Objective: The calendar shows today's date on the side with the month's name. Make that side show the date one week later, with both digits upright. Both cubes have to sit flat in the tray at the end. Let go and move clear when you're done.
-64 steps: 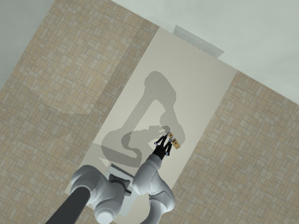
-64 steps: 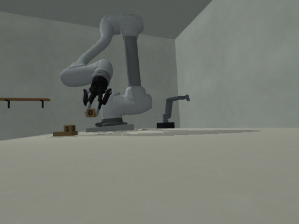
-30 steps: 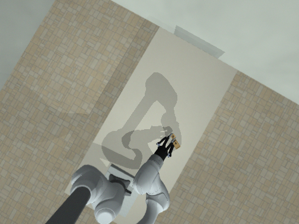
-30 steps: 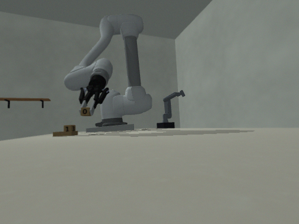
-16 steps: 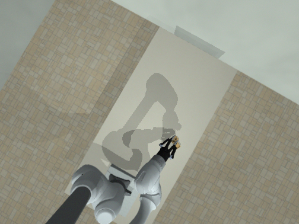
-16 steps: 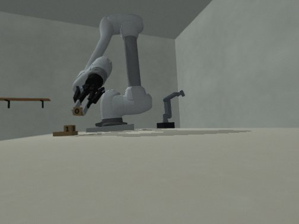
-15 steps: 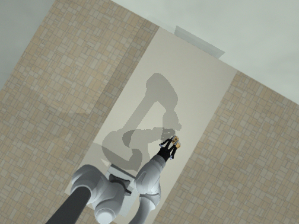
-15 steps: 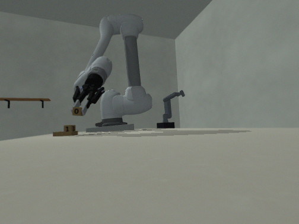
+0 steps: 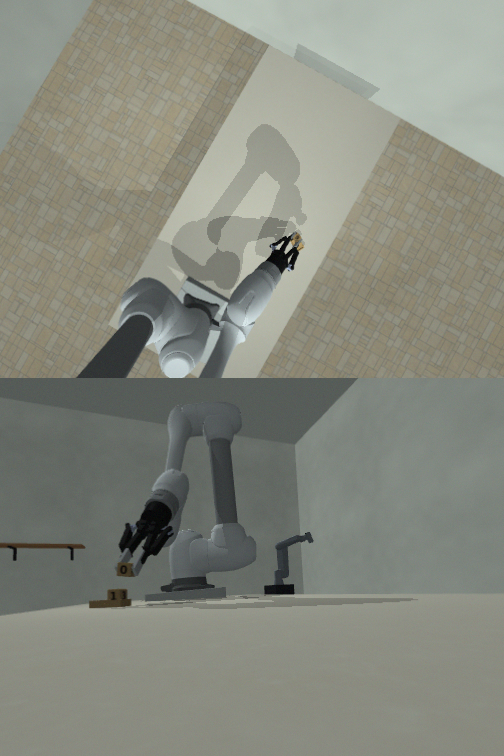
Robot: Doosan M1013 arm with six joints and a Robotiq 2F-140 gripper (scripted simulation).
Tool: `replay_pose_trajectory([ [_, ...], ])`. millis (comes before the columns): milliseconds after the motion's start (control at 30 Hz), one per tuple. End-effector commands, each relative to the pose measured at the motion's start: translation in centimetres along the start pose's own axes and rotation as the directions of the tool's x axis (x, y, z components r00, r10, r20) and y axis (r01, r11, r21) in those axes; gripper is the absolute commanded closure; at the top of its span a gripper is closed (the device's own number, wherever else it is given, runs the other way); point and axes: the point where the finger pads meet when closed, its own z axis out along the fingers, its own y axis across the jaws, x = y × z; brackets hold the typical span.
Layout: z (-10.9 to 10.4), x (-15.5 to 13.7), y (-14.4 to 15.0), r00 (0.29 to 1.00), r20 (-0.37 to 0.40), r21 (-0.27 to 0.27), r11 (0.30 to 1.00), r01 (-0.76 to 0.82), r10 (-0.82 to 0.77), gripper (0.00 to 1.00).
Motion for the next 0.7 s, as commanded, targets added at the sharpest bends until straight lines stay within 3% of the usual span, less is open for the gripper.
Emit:
replay_pose_trajectory([
  [0, -0.1, 0.3, 0.1, 0.997, -0.075, 0.018, 1.0, 0.006, -0.004, 0.75],
  [667, -0.5, 0.9, 2.8, 0.986, -0.164, -0.066, 0.998, 0.004, -0.014, 0.75],
])
